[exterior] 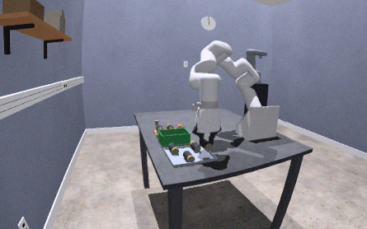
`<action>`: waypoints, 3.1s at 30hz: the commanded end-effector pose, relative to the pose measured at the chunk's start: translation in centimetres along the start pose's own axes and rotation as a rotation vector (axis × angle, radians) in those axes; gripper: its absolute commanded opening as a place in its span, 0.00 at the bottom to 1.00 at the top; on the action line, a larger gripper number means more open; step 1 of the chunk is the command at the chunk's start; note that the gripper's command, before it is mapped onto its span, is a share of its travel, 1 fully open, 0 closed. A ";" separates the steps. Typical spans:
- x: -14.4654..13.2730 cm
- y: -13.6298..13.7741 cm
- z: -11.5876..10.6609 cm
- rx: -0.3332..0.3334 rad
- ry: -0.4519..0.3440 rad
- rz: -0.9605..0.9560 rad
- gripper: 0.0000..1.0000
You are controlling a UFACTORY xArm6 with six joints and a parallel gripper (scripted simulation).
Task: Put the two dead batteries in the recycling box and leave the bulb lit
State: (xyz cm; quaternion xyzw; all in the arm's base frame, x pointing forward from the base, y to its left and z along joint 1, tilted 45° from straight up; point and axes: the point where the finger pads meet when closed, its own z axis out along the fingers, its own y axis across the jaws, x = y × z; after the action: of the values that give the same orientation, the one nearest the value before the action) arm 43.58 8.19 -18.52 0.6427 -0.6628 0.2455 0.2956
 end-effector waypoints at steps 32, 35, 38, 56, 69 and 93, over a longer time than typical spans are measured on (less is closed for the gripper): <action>-0.1 -0.2 4.3 0.004 -0.003 0.001 0.51; -0.1 -0.2 4.3 0.004 -0.003 0.001 0.51; -0.1 -0.2 4.3 0.004 -0.003 0.001 0.51; -0.1 -0.2 3.9 0.004 -0.003 0.001 0.51; 0.0 -0.2 -0.5 0.004 -0.003 0.001 0.51; 0.0 -0.1 -7.9 0.004 -0.003 0.001 0.51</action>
State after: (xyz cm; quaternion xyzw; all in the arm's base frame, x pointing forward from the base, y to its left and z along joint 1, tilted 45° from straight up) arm 44.18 12.72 -14.18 0.6438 -0.6631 0.2456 0.2924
